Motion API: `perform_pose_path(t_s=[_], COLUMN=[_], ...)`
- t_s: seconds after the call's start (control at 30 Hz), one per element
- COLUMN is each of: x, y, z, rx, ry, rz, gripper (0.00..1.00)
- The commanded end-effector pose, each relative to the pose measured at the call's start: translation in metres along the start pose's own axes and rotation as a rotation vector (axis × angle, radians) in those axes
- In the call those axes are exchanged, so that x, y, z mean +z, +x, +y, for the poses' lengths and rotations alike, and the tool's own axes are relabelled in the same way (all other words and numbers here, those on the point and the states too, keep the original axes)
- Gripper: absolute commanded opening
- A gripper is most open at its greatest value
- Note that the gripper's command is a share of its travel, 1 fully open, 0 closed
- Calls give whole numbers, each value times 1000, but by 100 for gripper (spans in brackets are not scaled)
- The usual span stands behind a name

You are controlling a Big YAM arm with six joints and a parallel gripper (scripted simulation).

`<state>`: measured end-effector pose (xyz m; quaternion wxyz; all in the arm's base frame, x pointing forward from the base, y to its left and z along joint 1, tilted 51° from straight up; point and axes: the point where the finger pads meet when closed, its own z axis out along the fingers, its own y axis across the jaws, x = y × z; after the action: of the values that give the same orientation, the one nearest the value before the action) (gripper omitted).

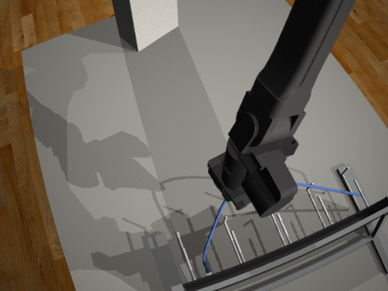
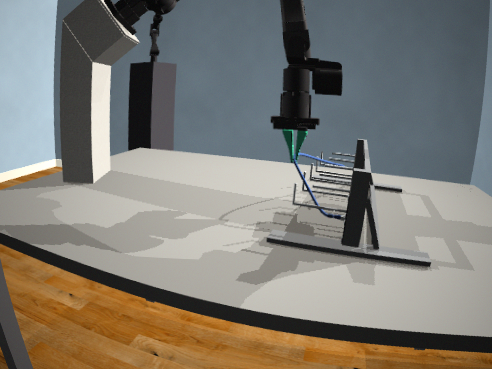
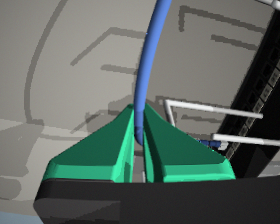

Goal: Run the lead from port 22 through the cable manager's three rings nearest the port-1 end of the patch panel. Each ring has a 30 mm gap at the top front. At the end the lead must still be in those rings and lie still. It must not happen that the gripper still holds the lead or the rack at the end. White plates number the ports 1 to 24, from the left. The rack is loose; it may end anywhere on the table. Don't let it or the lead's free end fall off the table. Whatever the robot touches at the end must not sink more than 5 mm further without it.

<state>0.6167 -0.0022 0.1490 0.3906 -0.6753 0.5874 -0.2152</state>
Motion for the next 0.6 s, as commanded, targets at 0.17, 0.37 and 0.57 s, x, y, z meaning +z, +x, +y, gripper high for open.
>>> perform_pose_path(t_s=[0.17,0.37,0.57], x=[-18,-18,-5], y=[-21,-22,-23], z=[8,2,-48], rx=[-2,23,152], ry=[-24,-24,-34], rz=[-41,-40,-39], gripper=[0,0,0])
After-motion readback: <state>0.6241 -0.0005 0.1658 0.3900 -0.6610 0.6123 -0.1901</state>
